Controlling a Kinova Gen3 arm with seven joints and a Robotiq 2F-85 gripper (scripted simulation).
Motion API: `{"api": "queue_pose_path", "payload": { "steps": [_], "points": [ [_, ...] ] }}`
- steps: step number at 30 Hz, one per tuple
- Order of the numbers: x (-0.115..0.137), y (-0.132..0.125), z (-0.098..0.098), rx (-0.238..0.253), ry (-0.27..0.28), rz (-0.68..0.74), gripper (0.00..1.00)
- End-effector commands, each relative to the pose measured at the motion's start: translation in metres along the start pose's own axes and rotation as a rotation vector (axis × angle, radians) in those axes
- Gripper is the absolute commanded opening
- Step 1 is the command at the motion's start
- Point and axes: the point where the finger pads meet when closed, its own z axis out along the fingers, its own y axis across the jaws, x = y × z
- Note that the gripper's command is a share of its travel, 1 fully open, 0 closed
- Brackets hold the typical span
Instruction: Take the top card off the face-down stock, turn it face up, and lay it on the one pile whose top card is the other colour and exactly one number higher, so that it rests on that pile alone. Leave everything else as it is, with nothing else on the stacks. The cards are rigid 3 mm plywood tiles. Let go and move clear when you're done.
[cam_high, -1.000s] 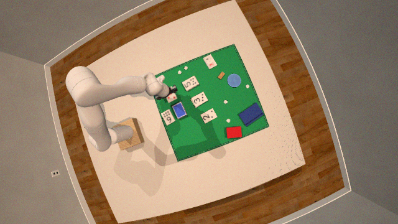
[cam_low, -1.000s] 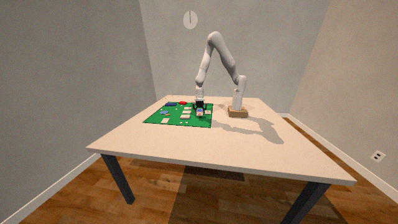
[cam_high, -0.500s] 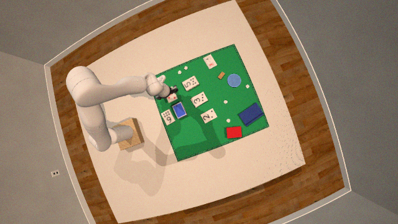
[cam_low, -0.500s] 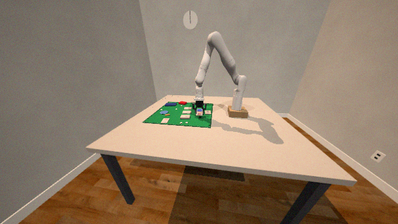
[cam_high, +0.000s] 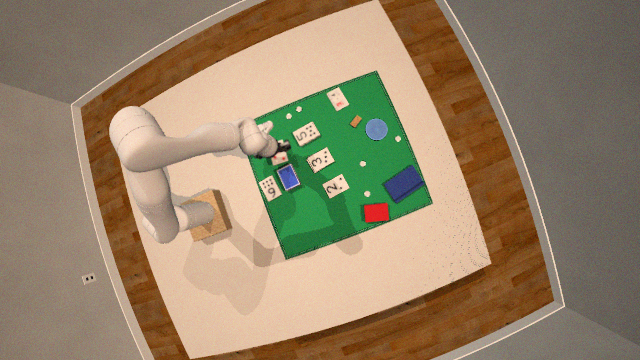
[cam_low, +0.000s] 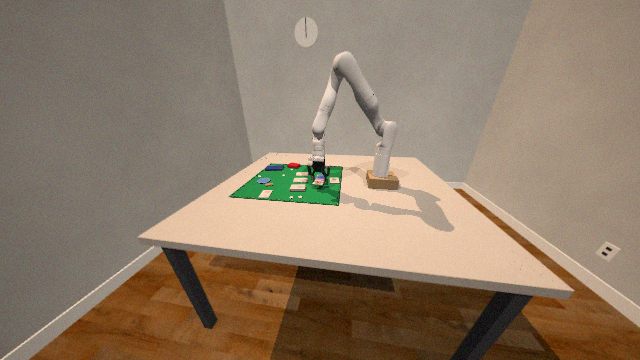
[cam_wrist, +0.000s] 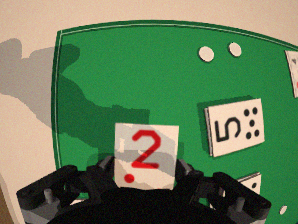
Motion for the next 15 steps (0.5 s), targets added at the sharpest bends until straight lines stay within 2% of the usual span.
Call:
{"api": "queue_pose_path", "payload": {
  "steps": [1, 15],
  "points": [
    [-0.002, 0.006, 0.0, -0.003, 0.0, 0.033, 0.72],
    [-0.015, 0.031, -0.002, -0.003, 0.0, 0.263, 0.72]
  ]
}}
